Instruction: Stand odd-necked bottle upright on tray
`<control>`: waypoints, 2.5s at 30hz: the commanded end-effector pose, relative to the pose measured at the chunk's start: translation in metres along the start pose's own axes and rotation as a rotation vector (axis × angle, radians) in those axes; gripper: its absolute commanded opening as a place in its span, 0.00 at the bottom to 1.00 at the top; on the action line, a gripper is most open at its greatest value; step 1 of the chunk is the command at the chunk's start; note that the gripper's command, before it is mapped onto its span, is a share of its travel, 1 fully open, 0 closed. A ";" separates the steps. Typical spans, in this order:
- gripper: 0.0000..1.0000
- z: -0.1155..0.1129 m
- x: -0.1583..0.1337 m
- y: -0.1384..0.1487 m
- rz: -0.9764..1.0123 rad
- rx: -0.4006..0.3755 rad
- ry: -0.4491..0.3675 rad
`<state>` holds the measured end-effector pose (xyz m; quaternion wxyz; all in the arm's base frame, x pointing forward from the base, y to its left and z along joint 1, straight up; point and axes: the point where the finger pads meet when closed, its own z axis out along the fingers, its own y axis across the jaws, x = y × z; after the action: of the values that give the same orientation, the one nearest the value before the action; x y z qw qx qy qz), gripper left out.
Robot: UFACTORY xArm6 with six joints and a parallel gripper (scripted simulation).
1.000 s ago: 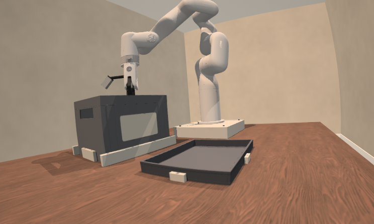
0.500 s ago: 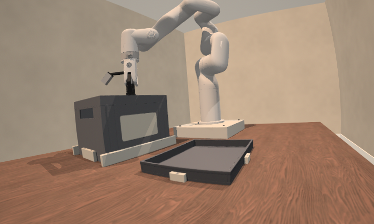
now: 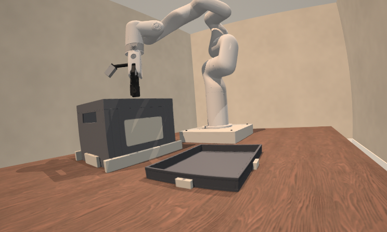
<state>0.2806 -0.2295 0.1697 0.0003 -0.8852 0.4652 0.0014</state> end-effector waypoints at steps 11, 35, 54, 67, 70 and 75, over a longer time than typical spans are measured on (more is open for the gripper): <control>0.65 -0.027 0.001 0.000 0.000 0.001 0.003; 0.00 -0.028 0.001 0.000 0.000 0.001 0.003; 0.00 -0.029 -0.012 -0.015 0.000 0.001 0.003; 0.00 -0.028 -0.065 -0.062 0.000 0.001 0.003; 0.65 -0.028 -0.065 -0.062 0.000 0.001 0.003; 0.65 -0.028 -0.065 -0.062 0.000 0.001 0.003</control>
<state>0.2937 -0.1410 0.1965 0.0000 -0.8851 0.4654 0.0020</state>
